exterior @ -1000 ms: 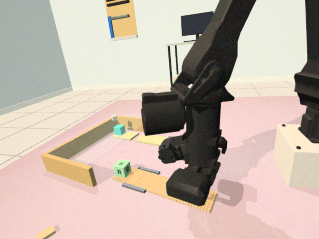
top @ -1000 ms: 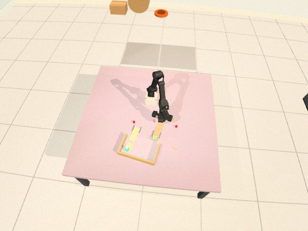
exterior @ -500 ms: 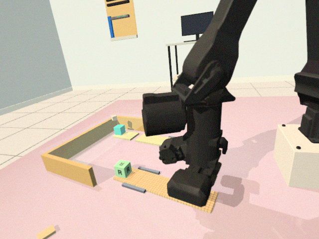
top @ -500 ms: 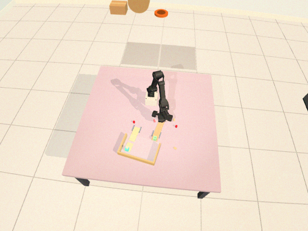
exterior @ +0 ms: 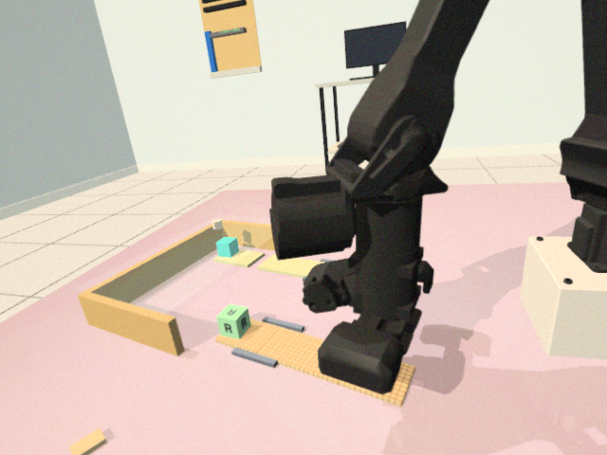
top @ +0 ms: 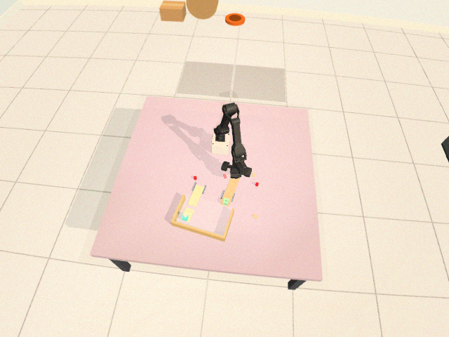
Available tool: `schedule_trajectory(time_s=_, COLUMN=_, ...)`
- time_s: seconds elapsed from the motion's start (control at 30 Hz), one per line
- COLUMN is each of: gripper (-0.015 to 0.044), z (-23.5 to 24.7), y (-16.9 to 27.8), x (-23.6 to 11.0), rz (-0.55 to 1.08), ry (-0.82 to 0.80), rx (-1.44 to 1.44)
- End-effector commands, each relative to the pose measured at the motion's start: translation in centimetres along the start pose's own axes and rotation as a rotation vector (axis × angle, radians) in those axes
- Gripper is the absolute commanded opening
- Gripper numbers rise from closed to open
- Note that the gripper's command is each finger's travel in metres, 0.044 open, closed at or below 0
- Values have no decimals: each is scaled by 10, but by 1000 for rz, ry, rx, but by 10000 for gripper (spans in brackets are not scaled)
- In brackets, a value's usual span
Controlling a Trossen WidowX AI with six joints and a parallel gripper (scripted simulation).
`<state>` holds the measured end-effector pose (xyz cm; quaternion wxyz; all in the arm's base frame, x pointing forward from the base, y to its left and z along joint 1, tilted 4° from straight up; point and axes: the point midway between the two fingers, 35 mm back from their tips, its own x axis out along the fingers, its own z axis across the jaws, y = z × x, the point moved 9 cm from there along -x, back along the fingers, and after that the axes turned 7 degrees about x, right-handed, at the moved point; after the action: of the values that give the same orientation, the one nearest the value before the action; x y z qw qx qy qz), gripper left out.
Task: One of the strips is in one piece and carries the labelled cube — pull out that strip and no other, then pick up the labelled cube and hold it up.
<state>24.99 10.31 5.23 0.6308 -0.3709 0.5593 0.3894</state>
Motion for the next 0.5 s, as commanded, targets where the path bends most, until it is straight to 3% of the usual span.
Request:
schedule_trajectory(time_s=0.0, gripper=0, z=-5, y=6, x=5, rz=27, ry=20, rx=0)
schedule_trajectory(time_s=0.47, gripper=0, z=0, y=0, x=-2, rz=1, ry=1, rx=0)
